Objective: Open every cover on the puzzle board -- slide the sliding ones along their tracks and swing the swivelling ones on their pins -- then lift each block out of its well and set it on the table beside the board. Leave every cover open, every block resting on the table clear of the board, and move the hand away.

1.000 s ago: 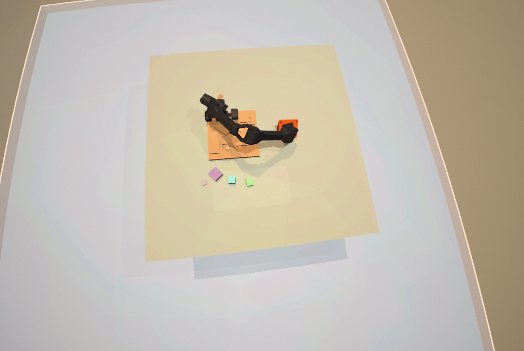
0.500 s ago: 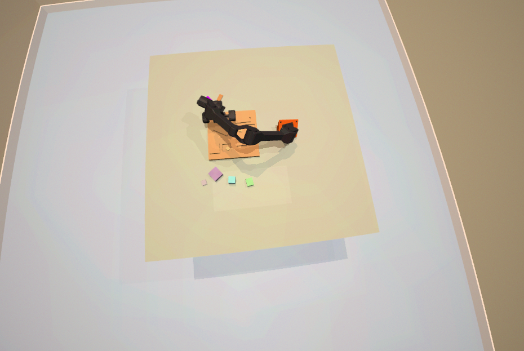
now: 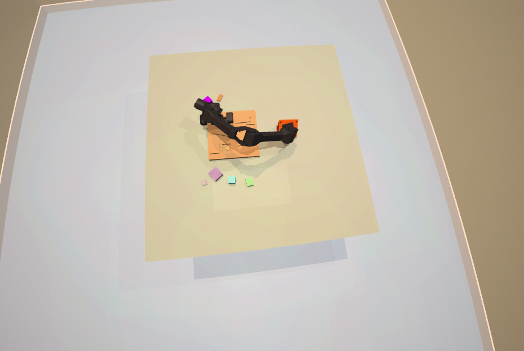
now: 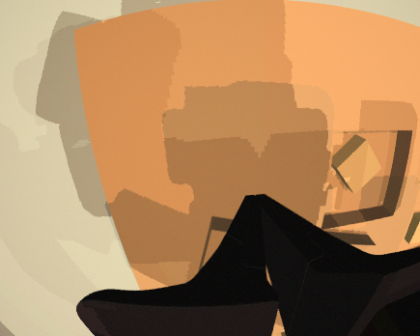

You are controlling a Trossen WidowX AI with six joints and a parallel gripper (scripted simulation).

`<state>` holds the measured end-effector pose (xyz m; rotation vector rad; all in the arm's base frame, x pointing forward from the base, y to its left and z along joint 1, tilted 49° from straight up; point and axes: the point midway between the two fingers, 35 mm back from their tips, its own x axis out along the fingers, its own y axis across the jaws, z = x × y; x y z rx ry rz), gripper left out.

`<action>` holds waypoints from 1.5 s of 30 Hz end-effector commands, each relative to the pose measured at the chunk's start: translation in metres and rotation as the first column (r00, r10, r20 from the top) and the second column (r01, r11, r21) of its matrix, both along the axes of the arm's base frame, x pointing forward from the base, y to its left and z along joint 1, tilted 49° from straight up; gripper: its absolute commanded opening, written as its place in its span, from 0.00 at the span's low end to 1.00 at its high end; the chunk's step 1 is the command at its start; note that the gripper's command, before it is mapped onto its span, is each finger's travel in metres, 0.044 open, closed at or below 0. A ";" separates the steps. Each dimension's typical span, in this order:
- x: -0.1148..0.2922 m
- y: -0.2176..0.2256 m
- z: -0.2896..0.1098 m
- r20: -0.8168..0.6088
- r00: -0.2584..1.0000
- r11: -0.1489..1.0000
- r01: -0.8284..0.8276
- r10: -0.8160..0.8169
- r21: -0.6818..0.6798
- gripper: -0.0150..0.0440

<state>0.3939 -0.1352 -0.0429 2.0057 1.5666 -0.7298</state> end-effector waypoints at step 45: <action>0.011 -0.014 0.038 0.001 1.000 1.000 0.003 -0.003 0.003 0.25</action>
